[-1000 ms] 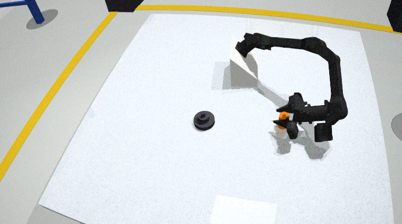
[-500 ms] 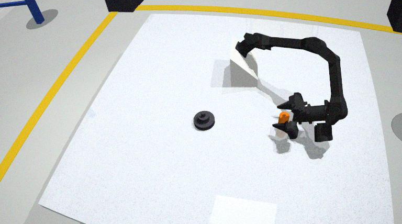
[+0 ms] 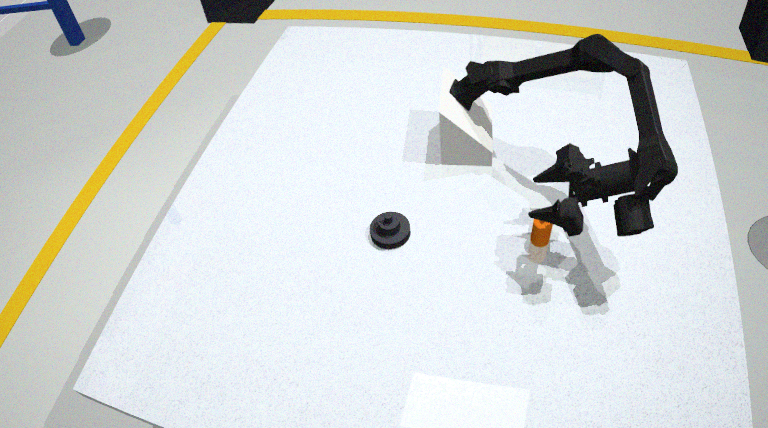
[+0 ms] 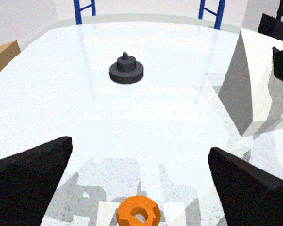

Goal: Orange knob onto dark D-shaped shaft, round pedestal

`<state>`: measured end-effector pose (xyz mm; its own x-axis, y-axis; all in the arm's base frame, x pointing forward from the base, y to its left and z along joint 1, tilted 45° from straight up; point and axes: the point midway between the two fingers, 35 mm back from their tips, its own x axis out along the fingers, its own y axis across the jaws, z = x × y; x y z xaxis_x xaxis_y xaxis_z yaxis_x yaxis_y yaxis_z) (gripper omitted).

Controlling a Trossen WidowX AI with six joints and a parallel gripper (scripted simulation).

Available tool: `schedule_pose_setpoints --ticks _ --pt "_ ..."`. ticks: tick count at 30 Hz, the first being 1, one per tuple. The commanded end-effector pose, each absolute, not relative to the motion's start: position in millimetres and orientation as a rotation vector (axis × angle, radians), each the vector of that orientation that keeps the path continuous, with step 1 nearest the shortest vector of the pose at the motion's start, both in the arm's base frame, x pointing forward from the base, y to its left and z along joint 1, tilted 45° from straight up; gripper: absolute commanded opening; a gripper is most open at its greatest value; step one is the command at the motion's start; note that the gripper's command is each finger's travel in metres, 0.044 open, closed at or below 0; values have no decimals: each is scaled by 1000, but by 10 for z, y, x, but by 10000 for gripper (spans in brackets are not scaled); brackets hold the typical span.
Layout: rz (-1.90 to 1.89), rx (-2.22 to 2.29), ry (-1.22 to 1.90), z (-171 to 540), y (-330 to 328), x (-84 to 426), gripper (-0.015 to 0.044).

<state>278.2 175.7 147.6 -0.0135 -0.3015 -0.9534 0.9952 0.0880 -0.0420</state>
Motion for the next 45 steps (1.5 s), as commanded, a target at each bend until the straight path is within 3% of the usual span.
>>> schedule_pose_setpoints --ticks 1,6,11,27,36,45 --pt "-1302 913 1107 1419 1718 2750 440" --pt "-1242 1232 1532 1344 1703 2714 440" --pt "-929 1622 1856 1551 1669 2808 440" --pt "-868 1674 1886 1596 1653 2825 440" --pt "-135 1216 1879 1596 1653 2825 440" --pt "622 603 1640 1596 1654 2825 440"
